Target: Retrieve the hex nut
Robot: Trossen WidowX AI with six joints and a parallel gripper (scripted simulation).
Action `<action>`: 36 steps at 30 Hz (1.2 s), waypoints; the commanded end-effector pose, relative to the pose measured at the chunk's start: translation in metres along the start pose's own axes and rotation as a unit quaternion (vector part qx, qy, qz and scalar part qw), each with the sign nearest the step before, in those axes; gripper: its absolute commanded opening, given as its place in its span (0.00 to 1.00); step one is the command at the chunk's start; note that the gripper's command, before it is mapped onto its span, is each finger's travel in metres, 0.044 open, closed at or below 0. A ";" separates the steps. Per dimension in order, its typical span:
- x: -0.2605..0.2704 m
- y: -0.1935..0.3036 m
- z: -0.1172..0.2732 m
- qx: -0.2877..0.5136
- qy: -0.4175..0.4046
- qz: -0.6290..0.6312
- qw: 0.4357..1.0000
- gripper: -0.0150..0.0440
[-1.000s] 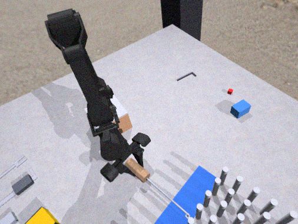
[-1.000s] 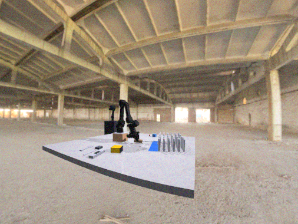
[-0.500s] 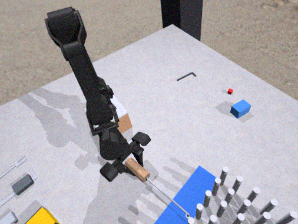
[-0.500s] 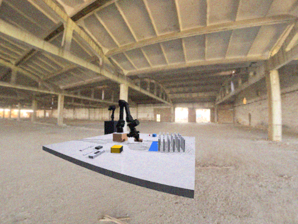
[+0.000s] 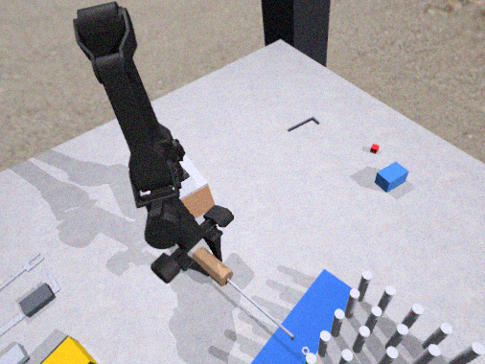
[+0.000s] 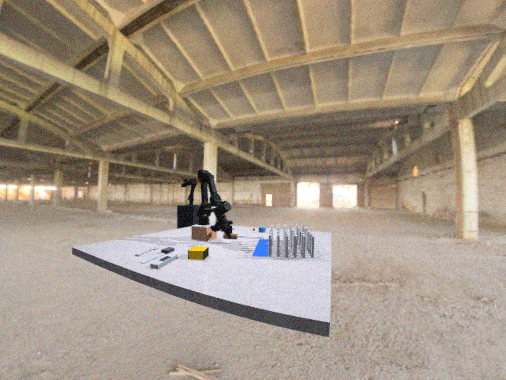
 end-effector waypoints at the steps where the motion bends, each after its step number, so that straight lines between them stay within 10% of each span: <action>1: -0.003 -0.005 0.006 0.006 0.000 0.003 1.000 0.25; 36: 0.015 0.071 0.102 -0.014 0.015 0.106 0.994 0.25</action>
Point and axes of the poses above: the point midway between the two fingers, 35 mm back from their tips, its own z axis back along the fingers, its own x axis across the jaws, y = z × x, the point moved 10 cm from there along z, back along the fingers, and after that the axes turned 13 degrees about z, right-handed, at the moved point
